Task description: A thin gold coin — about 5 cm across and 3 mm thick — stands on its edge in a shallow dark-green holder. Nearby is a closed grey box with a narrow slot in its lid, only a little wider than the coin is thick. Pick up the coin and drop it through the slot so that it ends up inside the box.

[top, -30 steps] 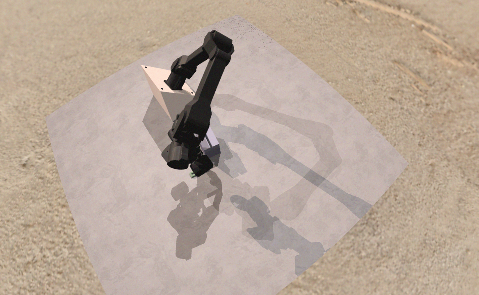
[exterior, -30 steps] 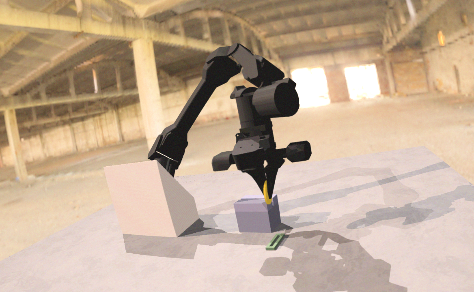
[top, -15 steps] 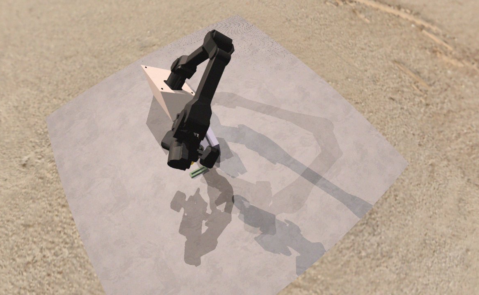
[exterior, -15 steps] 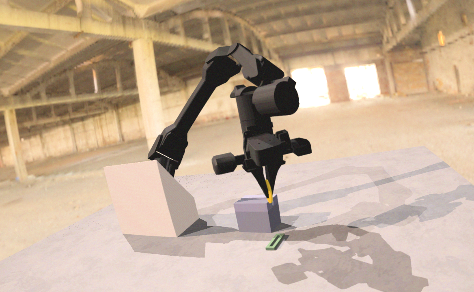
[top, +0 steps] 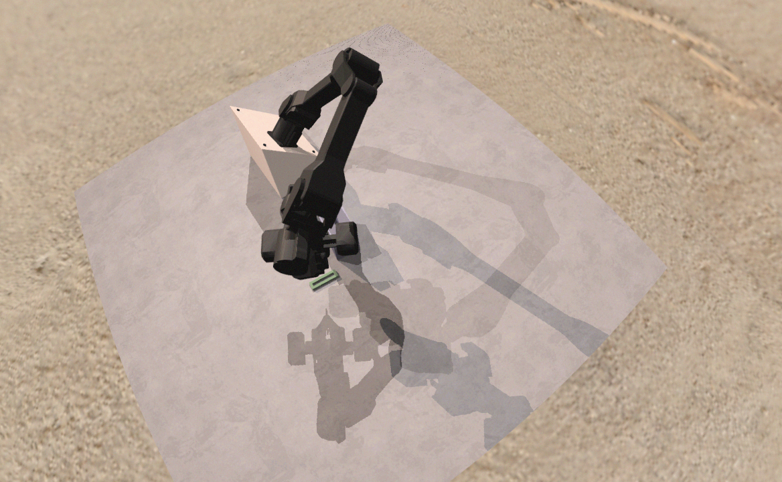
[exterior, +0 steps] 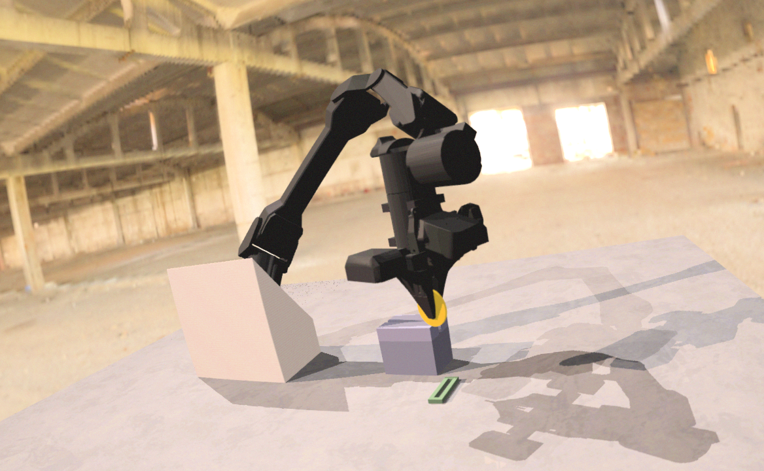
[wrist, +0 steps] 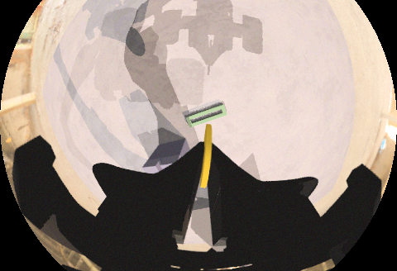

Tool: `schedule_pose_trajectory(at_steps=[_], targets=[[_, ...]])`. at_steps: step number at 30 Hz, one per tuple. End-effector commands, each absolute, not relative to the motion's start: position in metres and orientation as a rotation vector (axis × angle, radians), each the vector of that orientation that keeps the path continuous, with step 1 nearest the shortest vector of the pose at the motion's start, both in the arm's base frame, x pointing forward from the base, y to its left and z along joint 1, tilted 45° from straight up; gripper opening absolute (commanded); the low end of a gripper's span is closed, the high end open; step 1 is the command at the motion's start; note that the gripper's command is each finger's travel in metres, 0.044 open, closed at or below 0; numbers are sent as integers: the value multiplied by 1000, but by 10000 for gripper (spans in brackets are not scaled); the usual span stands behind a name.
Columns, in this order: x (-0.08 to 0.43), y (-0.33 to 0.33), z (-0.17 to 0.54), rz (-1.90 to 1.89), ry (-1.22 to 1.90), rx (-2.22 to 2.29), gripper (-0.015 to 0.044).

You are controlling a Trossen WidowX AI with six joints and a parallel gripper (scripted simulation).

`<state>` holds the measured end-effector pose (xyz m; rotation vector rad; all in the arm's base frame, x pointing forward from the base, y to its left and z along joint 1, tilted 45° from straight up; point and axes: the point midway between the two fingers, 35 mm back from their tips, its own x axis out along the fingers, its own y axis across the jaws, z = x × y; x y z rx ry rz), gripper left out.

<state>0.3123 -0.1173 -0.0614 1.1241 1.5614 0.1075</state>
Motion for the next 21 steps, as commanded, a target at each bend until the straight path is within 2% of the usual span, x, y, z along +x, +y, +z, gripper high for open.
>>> schedule_pose_trajectory(at_steps=[1, 9, 21], targets=[[310, -116, -62, 198, 1542, 1029, 0], [309, -116, -61, 382, 1474, 831, 0], [303, -104, -48, 386, 1473, 827, 0]])
